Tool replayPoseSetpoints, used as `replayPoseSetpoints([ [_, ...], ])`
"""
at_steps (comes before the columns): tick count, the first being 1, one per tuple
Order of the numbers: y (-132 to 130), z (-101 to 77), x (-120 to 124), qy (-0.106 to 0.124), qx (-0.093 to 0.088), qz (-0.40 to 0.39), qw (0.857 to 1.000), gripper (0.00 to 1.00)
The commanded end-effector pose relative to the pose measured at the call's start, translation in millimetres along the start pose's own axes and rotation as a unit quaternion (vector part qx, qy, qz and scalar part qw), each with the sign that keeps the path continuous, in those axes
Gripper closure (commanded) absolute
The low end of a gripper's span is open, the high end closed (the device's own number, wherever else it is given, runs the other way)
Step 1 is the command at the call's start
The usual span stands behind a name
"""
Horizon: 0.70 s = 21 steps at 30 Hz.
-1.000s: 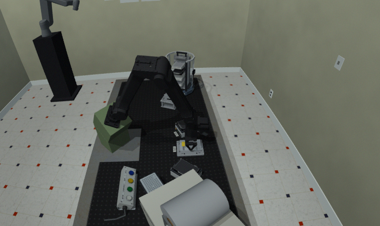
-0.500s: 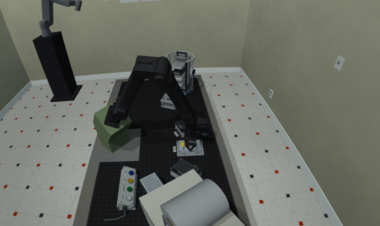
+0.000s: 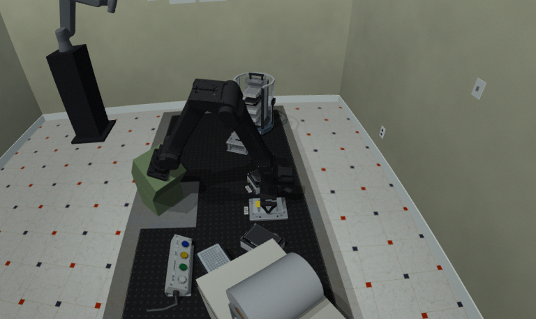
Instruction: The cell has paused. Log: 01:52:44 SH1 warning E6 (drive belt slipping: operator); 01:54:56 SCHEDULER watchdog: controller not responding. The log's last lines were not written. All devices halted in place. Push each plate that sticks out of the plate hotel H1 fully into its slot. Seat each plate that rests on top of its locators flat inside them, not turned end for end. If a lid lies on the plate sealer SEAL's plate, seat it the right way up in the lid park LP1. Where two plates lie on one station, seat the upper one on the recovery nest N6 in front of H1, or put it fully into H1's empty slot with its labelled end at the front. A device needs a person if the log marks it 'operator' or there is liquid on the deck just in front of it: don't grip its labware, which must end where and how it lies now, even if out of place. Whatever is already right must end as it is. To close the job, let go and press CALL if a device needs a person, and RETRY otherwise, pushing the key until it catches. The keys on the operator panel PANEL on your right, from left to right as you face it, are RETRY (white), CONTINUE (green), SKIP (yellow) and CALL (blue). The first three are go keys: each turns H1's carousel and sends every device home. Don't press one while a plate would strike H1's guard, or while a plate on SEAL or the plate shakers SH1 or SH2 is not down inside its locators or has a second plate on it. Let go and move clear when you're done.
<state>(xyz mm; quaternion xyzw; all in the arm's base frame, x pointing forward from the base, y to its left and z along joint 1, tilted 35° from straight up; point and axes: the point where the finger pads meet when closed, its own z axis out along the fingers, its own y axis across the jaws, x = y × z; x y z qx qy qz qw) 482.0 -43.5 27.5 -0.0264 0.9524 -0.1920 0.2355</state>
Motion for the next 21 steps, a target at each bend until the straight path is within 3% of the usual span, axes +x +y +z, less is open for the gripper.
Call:
replayPoseSetpoints([
  [1, -4.8, 8.9, -7.9, -0.003, 0.003, 0.001, 1.0, 0.16],
  [21, -4.5, 11.7, -9.5, -0.003, 0.002, 0.0, 1.0, 0.16],
])
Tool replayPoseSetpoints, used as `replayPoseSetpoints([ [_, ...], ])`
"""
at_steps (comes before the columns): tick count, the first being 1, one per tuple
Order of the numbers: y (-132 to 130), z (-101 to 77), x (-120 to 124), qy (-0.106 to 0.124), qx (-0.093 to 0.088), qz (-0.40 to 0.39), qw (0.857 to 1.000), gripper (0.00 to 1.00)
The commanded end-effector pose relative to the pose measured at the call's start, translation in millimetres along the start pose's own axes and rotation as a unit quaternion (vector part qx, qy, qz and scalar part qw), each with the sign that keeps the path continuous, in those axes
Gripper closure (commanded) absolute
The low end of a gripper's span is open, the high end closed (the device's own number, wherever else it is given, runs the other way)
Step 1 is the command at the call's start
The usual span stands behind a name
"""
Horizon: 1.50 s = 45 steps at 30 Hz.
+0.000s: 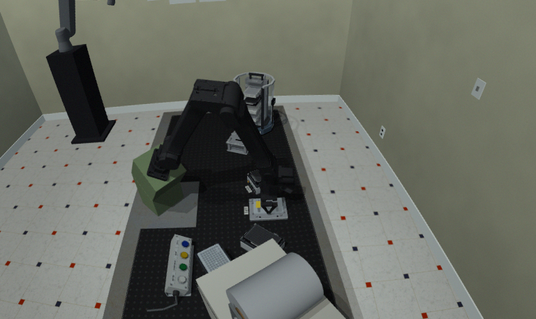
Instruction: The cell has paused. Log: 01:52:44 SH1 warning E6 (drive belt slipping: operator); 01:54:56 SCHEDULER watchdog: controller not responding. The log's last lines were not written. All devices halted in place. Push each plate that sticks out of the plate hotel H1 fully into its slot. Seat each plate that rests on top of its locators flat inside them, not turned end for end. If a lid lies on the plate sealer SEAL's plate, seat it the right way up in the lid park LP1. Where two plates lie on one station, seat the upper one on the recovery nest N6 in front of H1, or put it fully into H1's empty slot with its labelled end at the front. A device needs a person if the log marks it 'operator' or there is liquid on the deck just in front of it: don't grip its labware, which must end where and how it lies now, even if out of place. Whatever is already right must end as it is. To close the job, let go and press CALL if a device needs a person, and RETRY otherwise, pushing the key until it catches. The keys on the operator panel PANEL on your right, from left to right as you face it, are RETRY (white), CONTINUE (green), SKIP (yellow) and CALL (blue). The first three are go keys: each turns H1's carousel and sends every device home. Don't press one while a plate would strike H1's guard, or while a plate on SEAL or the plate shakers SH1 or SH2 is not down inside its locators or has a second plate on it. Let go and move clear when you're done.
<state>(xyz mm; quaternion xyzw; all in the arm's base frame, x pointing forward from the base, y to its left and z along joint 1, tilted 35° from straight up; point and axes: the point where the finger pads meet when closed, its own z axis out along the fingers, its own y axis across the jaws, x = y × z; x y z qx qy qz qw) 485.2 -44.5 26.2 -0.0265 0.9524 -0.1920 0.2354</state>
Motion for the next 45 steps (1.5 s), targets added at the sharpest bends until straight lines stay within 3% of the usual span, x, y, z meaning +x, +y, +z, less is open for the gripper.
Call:
replayPoseSetpoints([
  [1, -4.2, 9.1, -7.6, -0.003, 0.002, 0.0, 1.0, 0.16],
  [45, -4.8, 15.9, -8.4, -0.004, 0.003, 0.001, 1.0, 0.16],
])
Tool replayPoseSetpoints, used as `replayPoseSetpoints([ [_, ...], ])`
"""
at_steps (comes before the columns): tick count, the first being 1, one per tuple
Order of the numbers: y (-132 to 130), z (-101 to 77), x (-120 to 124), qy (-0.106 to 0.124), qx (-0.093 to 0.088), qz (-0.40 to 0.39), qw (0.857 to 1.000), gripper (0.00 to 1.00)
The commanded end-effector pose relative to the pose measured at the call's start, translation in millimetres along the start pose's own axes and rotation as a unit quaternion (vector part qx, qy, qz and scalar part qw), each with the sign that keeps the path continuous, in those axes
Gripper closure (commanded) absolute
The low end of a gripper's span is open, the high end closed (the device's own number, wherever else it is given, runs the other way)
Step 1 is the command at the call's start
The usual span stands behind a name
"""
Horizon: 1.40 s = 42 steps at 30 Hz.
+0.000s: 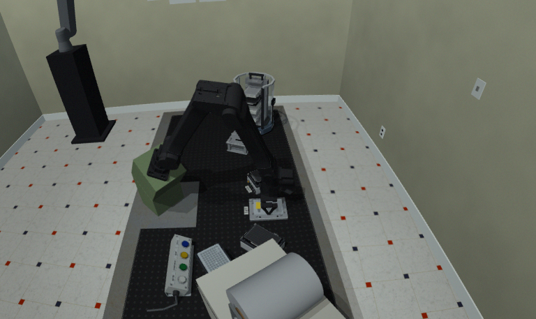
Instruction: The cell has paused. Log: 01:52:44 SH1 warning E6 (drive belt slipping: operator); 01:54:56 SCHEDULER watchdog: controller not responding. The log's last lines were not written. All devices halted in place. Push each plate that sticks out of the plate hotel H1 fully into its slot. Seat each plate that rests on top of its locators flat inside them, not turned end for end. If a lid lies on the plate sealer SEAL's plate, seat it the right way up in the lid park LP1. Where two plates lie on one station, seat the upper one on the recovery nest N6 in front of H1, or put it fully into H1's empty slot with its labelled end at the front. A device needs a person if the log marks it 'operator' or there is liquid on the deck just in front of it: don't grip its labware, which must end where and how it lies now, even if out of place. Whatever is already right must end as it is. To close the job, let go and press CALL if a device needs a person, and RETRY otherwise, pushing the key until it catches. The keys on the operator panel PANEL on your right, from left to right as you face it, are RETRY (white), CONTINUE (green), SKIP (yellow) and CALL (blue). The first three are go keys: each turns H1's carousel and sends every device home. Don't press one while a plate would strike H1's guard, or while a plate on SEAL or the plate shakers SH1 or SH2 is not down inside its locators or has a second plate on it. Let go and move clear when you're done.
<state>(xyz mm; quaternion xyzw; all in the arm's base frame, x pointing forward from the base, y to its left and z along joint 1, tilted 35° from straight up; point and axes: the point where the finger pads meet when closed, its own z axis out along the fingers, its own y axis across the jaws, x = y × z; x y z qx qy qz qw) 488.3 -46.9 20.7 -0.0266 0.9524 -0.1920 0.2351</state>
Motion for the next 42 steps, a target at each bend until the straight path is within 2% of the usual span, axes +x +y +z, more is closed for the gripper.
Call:
replayPoseSetpoints([
  [1, -4.4, 9.1, -8.5, -0.004, 0.002, 0.001, 1.0, 0.16],
  [42, -3.8, 11.8, -3.9, -0.001, 0.002, -0.001, 1.0, 0.16],
])
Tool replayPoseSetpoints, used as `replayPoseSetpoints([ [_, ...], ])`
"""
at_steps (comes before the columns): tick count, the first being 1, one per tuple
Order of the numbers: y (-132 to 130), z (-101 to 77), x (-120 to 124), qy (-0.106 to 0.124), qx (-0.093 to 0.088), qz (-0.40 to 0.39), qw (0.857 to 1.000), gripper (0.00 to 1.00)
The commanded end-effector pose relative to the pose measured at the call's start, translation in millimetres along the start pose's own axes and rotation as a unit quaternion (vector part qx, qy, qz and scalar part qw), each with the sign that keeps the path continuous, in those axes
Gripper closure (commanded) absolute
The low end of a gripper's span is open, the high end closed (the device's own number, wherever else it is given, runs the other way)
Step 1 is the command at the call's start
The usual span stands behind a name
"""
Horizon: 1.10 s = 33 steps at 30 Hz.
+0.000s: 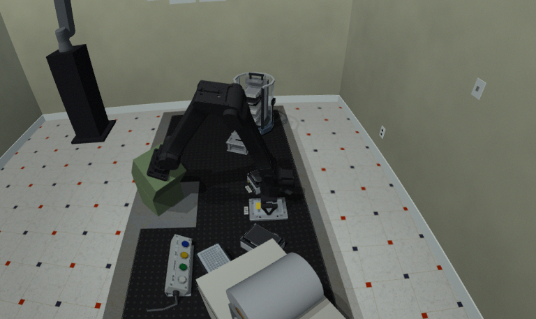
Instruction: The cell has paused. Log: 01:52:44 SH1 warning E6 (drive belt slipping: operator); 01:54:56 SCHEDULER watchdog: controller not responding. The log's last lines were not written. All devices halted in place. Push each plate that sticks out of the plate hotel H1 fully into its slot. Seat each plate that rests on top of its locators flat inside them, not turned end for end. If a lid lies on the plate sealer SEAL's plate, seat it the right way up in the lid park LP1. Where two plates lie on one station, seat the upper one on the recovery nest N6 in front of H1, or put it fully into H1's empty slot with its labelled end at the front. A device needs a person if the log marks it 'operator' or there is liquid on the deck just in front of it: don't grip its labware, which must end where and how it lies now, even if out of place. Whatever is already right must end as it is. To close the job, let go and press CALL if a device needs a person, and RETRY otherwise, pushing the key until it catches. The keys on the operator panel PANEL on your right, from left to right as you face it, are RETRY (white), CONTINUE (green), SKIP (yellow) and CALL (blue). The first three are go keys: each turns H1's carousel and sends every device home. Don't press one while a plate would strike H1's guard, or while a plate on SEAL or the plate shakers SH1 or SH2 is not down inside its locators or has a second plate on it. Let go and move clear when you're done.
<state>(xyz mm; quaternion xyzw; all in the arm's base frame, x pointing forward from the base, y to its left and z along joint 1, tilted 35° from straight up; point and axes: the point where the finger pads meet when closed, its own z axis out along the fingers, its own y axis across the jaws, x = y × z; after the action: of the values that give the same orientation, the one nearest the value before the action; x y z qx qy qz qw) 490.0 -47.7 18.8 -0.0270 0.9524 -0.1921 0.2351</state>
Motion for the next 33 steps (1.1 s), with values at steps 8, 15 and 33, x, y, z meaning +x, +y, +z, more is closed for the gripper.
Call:
replayPoseSetpoints([
  [8, -3.6, 9.4, -1.4, 0.001, 0.002, -0.001, 1.0, 0.16],
  [15, -3.3, 9.5, -0.2, 0.002, 0.002, -0.001, 1.0, 0.16],
  [33, -3.0, 9.8, 2.0, 0.003, 0.002, -0.002, 1.0, 0.0],
])
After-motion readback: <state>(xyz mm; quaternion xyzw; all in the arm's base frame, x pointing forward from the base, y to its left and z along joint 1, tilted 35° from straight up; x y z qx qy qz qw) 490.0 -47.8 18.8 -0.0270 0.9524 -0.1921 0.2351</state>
